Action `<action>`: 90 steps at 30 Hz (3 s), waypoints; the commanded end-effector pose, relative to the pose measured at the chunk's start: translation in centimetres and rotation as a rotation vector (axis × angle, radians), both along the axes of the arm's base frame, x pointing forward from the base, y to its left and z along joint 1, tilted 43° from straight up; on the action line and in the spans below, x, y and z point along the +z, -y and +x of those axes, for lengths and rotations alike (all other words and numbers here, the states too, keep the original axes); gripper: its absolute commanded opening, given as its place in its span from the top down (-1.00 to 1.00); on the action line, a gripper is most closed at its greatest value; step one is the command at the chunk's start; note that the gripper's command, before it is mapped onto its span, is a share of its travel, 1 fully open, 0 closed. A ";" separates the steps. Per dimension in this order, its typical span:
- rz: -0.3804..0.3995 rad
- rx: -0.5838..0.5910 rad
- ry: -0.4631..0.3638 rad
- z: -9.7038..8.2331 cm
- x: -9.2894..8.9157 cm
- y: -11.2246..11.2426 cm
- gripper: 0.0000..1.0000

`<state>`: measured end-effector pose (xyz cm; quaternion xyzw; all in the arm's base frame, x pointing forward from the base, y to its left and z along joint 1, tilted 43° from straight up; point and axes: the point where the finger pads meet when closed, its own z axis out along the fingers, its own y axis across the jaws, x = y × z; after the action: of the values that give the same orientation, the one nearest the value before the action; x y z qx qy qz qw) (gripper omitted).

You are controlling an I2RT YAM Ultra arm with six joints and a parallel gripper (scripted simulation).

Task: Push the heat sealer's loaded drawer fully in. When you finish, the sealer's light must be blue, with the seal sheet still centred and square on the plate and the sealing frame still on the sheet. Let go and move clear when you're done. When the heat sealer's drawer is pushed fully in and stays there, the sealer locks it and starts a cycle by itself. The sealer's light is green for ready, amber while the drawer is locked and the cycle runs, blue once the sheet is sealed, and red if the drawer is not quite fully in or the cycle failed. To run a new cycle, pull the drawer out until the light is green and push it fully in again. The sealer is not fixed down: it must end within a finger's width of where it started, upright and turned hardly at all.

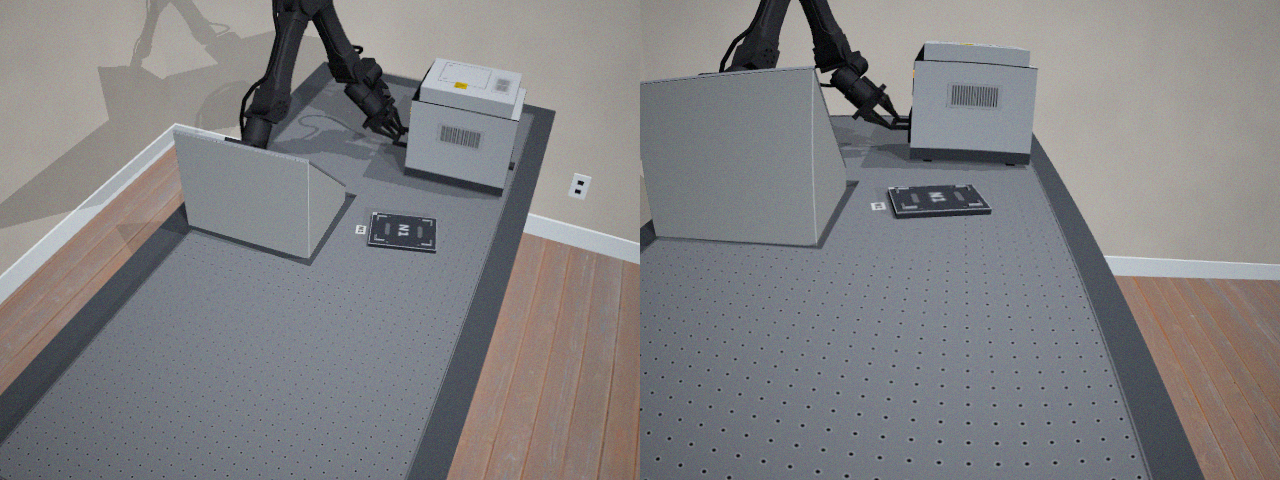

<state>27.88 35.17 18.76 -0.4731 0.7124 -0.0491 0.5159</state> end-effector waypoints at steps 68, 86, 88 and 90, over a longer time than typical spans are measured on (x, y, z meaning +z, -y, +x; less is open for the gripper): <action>0.021 -0.045 0.021 0.8 0.4 0.7 0.40; -0.018 -0.040 0.002 -0.2 -0.9 0.9 0.40; -0.018 -0.040 0.002 -0.2 -0.9 0.9 0.40; -0.018 -0.040 0.002 -0.2 -0.9 0.9 0.40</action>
<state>27.78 35.31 18.85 -0.4671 0.7120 -0.0557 0.5213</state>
